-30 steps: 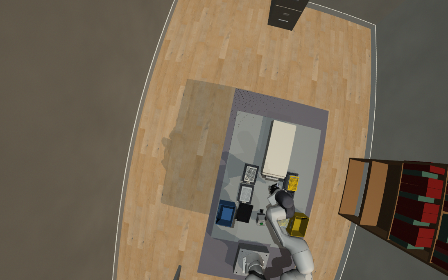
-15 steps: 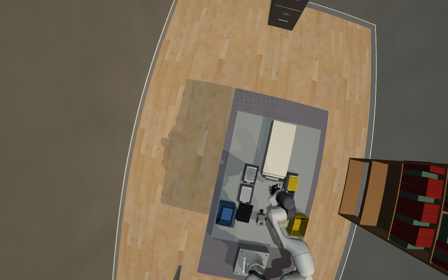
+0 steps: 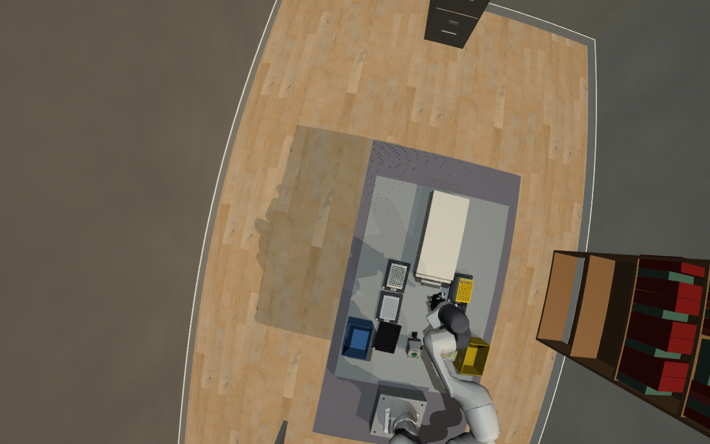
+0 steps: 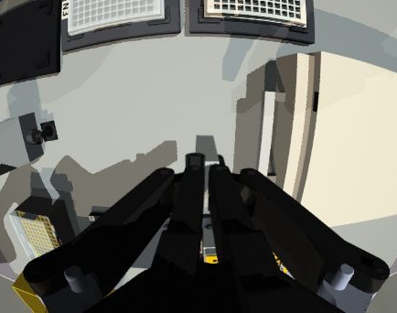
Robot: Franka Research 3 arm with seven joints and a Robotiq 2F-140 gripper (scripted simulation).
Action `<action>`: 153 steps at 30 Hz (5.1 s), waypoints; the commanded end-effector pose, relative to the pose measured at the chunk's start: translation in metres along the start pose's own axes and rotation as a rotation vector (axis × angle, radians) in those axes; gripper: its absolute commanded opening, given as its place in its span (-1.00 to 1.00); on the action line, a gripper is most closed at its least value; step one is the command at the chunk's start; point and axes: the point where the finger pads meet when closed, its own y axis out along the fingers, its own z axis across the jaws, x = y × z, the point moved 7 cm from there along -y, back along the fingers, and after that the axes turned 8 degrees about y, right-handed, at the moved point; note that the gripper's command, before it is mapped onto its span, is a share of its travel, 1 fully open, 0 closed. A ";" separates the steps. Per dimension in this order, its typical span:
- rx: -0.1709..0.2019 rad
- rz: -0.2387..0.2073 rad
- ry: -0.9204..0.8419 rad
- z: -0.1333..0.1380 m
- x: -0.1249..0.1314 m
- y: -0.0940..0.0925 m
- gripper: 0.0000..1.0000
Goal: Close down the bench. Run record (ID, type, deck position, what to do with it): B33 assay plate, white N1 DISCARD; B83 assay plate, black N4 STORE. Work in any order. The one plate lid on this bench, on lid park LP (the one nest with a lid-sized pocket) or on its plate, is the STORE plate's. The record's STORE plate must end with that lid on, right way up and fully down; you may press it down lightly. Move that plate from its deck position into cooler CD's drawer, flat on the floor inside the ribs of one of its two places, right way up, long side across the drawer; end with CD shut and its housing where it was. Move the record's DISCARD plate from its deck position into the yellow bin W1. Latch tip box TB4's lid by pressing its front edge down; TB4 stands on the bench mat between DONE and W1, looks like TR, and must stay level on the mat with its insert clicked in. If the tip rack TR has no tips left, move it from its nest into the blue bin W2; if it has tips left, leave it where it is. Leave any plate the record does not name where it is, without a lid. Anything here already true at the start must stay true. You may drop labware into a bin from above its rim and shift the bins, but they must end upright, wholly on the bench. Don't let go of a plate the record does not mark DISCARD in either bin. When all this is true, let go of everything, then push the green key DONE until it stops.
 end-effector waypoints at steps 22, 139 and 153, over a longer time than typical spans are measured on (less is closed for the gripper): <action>-0.008 -0.001 -0.005 -0.002 0.001 -0.027 -1.00; -0.005 -0.007 1.560 0.038 -0.191 -0.033 0.33; -0.005 -0.007 1.560 0.038 -0.191 -0.016 0.33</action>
